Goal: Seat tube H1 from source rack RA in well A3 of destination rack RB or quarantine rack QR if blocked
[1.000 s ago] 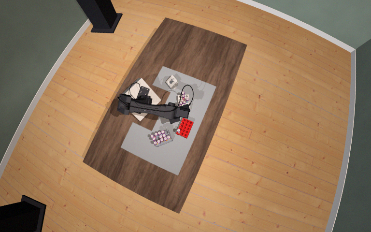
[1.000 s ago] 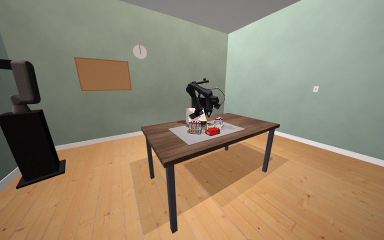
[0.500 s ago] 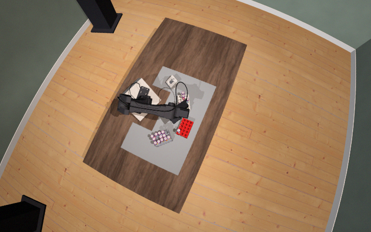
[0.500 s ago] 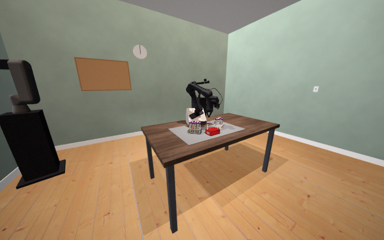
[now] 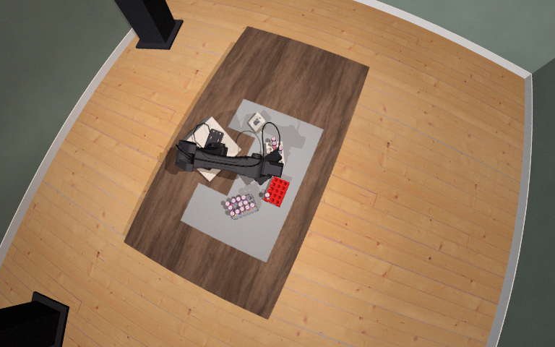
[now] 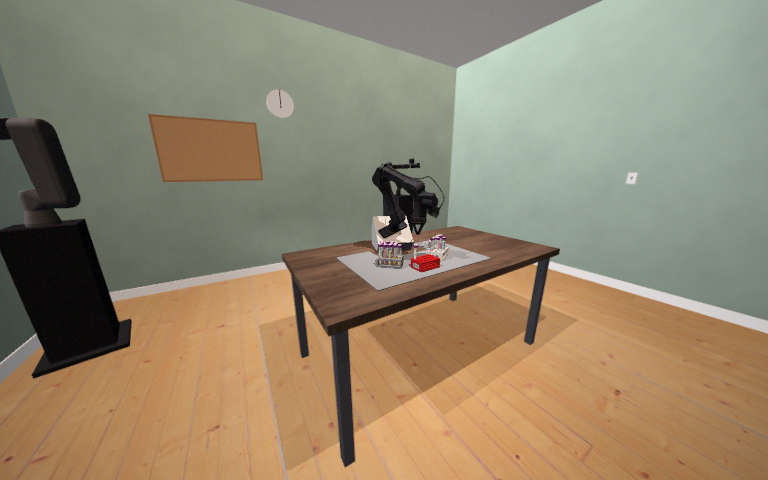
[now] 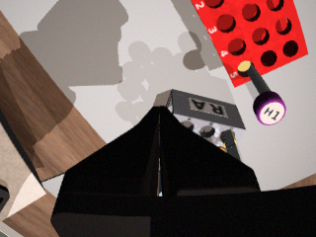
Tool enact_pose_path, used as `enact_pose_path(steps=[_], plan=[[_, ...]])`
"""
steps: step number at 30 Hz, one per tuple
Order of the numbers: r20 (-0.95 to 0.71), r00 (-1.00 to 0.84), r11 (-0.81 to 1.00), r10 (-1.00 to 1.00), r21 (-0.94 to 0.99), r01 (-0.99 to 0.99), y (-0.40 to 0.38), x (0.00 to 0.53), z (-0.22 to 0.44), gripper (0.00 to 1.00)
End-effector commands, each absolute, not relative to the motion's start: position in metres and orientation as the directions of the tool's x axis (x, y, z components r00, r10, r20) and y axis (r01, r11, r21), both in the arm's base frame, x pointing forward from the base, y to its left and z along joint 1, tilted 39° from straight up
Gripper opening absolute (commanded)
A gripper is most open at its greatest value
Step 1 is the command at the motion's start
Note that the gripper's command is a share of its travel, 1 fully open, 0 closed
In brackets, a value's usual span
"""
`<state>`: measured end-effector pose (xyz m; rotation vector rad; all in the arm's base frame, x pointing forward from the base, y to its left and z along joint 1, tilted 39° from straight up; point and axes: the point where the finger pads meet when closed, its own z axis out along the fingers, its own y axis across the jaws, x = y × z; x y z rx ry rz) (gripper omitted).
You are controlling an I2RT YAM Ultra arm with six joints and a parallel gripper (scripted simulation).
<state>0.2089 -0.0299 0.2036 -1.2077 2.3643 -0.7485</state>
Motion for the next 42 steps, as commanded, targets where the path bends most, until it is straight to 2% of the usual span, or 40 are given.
enact_pose_path(steps=[1, 19, 36, 42], plan=[[-0.127, -0.542, 0.49, -0.831, -0.63, -0.603, -0.028, 0.212, 0.219, 0.0], [-0.127, -0.542, 0.49, -0.83, -0.63, -0.602, -0.028, 0.212, 0.219, 0.0], [-0.102, -0.549, 0.485, -0.829, -0.621, -0.616, 0.031, 0.224, 0.201, 0.0], [-0.135, -0.546, 0.497, -0.827, -0.63, -0.597, 0.029, 0.221, 0.208, 0.0]])
